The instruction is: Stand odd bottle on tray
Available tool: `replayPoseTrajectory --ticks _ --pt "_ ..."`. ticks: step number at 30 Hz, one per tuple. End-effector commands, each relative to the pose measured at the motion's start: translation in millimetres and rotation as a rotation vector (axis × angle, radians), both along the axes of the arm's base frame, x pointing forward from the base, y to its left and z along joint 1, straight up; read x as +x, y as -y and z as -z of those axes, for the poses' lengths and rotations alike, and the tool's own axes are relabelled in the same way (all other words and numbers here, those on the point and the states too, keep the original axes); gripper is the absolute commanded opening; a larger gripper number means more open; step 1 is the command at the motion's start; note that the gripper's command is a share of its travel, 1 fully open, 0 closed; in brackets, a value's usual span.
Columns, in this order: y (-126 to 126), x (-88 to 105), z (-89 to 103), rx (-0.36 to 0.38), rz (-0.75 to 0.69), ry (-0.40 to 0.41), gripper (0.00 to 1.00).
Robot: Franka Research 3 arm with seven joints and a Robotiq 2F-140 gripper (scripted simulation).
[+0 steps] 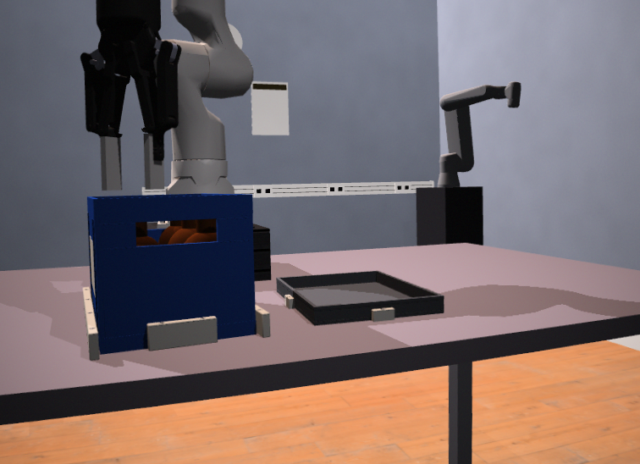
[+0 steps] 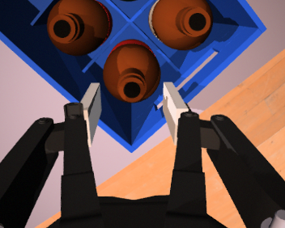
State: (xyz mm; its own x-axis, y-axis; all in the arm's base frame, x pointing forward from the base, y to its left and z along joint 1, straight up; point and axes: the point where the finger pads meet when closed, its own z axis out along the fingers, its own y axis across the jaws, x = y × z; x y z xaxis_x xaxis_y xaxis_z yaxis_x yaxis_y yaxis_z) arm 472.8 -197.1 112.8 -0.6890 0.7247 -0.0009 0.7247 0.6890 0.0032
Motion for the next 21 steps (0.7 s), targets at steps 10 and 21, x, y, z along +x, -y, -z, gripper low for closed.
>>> replayPoseTrajectory --ticks 10,21 --pt "0.0 -0.4 4.3 0.002 -0.001 0.001 0.44" --pt "0.0 -0.3 15.5 0.002 -0.001 0.001 0.44"
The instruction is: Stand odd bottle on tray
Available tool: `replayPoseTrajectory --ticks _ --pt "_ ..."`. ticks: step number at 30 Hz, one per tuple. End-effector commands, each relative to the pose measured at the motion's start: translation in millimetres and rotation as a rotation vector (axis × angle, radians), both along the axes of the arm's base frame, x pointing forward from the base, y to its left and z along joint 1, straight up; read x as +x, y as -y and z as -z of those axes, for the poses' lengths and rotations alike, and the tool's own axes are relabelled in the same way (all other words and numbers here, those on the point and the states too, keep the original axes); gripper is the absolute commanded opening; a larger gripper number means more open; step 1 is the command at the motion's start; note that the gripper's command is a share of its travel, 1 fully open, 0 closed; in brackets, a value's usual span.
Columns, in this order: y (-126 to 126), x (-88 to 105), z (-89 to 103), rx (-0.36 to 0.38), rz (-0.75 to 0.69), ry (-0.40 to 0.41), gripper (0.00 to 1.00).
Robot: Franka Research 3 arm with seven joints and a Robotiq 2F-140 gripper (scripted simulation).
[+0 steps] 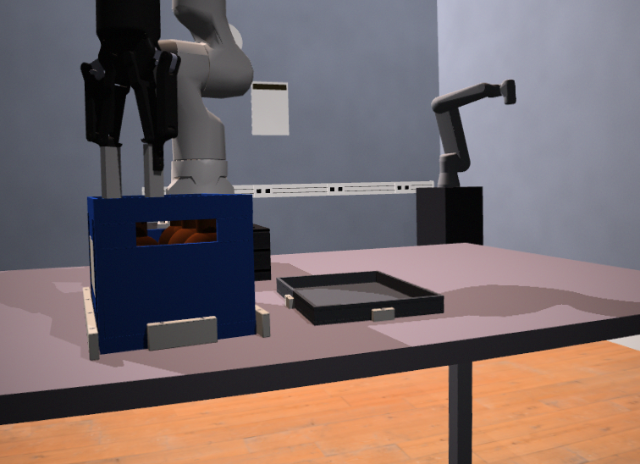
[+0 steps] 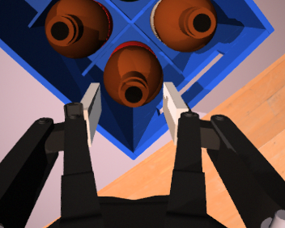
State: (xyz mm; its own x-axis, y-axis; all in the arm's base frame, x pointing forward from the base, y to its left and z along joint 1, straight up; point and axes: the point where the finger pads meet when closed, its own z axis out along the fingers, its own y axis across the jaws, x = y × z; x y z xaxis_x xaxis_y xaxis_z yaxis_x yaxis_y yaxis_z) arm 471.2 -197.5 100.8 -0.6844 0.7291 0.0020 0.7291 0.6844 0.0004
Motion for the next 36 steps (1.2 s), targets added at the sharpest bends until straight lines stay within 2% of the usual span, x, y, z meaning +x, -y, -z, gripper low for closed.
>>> replayPoseTrajectory --ticks 1,17,36 --pt "-0.4 1.2 3.6 0.002 -0.007 0.005 0.44" --pt "-0.4 1.3 22.0 0.002 -0.007 0.005 0.44" --pt "-0.4 1.4 30.4 0.002 -0.007 0.005 0.44"
